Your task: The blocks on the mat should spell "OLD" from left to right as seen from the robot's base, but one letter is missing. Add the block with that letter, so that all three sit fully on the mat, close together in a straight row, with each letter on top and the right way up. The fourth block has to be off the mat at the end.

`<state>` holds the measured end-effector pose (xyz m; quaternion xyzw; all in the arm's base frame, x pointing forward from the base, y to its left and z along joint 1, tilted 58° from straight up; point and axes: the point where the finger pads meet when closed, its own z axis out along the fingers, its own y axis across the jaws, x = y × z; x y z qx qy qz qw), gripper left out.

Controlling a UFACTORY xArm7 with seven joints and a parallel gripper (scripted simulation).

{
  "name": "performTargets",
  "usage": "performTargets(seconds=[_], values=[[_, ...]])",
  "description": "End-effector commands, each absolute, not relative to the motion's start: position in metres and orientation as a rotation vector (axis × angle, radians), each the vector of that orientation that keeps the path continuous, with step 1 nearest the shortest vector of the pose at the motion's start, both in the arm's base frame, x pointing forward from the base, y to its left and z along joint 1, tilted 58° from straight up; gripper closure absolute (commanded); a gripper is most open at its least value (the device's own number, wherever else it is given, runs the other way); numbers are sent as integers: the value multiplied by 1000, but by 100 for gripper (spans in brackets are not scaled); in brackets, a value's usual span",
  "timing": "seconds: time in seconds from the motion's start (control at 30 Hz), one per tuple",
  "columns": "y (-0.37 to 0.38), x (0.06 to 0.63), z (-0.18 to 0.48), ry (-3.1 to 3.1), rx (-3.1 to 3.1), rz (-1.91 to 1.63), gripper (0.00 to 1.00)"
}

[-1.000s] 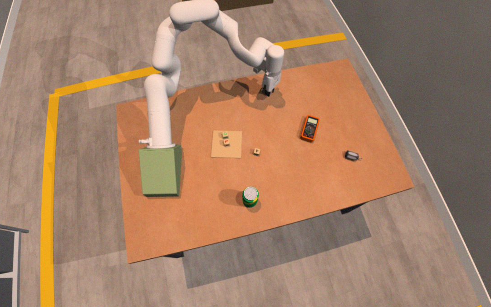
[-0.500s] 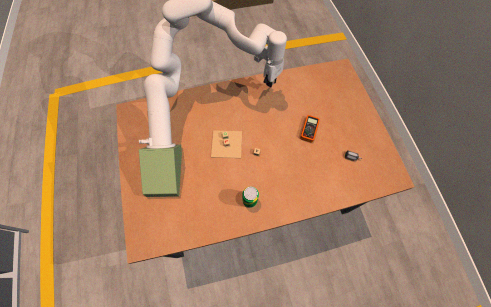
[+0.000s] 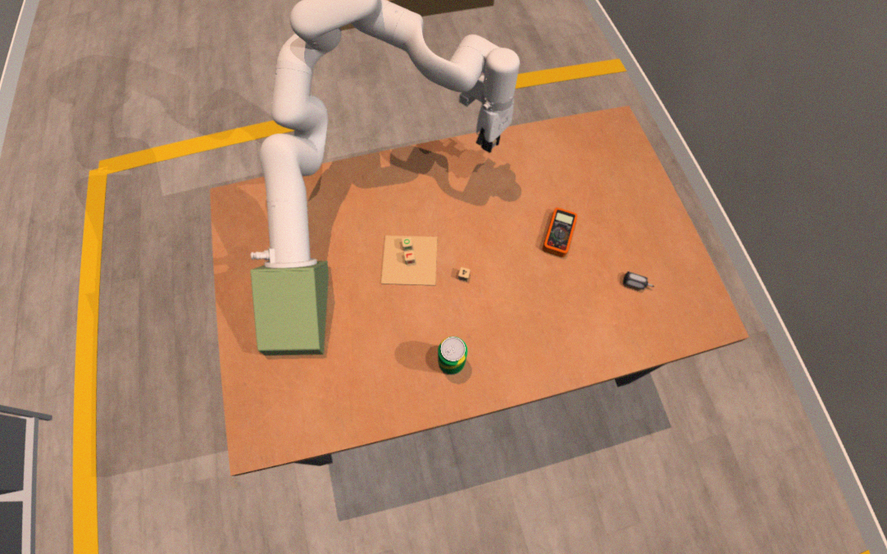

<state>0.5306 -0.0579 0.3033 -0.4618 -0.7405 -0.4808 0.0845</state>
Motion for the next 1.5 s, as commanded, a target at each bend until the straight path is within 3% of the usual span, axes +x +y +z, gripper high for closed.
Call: performTargets(seconds=[0.0,1.47], values=[[-62,530,303,-2196,-1398,-1431,77],[-118,481,215,-1175,-2049,-1017,77]])
